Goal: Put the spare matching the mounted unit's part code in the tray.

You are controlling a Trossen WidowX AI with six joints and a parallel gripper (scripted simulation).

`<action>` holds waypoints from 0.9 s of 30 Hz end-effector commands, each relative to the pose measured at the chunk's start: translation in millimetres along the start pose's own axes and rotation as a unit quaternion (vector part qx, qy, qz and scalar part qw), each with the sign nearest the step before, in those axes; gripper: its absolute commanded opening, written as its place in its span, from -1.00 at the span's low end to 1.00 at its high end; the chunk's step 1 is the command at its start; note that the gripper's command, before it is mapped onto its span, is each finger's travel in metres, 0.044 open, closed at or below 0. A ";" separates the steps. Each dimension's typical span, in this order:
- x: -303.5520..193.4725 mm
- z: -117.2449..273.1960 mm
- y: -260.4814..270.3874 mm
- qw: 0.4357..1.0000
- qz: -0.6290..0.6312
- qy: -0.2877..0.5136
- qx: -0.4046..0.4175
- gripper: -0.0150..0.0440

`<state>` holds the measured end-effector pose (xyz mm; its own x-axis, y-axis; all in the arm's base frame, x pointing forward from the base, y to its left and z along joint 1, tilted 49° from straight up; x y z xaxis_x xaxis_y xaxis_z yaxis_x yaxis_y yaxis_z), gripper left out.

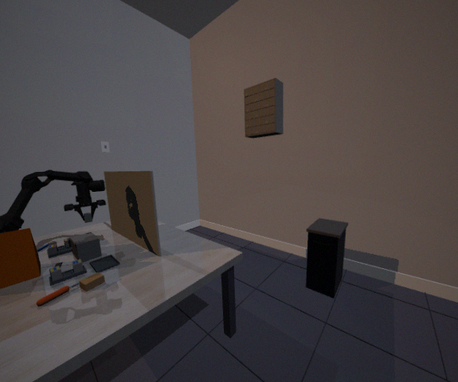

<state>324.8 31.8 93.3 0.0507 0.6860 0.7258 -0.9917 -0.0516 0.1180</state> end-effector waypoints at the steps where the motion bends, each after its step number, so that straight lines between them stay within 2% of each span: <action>1: -19.7 4.0 -12.5 1.000 0.004 0.005 -0.005 -0.49; 27: -157.4 -6.0 -51.2 1.000 0.011 0.001 -0.001 -0.49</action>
<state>364.6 -55.5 -18.0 0.0388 0.6817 0.7306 -0.9916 -0.0641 0.1125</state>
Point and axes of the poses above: the point midway between the two fingers, 35 mm back from their tips, its own z axis back along the fingers, its own y axis across the jaws, x = y × z, the point moved 1 cm from there along z, back along the fingers, and after that the axes turned 6 degrees about -z, right-handed, at the moved point
